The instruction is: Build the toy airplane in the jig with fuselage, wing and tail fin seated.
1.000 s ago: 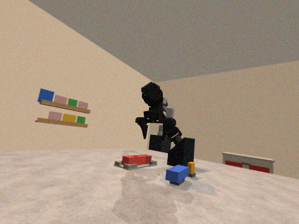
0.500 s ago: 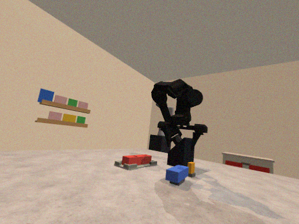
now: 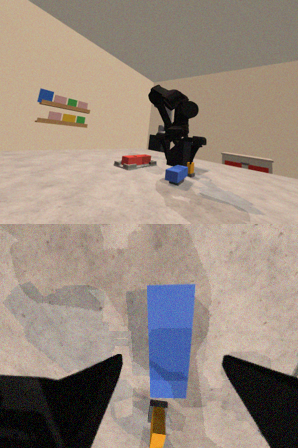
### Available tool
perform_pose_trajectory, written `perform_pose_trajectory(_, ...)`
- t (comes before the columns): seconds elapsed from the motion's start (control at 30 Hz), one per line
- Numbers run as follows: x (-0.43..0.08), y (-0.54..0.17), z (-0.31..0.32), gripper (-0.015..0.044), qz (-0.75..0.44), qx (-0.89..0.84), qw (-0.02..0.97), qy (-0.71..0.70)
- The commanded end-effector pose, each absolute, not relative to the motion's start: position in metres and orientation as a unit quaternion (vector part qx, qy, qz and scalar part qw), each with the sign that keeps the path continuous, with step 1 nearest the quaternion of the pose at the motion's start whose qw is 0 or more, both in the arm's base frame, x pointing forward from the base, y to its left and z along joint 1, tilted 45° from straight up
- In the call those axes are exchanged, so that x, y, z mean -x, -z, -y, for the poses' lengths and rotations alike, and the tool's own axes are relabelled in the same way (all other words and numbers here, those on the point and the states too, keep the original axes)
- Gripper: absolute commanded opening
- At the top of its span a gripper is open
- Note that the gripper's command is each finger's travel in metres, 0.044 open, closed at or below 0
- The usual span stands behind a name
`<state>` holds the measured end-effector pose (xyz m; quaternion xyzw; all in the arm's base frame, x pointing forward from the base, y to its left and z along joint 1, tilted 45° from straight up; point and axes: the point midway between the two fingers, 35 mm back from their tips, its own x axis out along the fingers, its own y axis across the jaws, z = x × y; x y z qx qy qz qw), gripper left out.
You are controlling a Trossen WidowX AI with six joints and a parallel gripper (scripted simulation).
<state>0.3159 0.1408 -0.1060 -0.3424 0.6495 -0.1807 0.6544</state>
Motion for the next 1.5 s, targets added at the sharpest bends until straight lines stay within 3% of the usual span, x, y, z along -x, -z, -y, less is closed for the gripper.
perform_pose_trajectory(0.0, -0.315, 0.112, -0.135, 0.0440, -0.649, 0.348, 0.652, 0.180)
perform_pose_trajectory(0.97, -0.319, 0.142, -0.105, 0.0440, -0.649, 0.349, 0.652, 0.181)
perform_pose_trajectory(1.27, -0.319, 0.142, -0.105, 0.0204, -0.649, 0.349, 0.652, 0.181)
perform_pose_trajectory(1.47, -0.319, 0.142, -0.105, 0.0164, -0.649, 0.349, 0.652, 0.181)
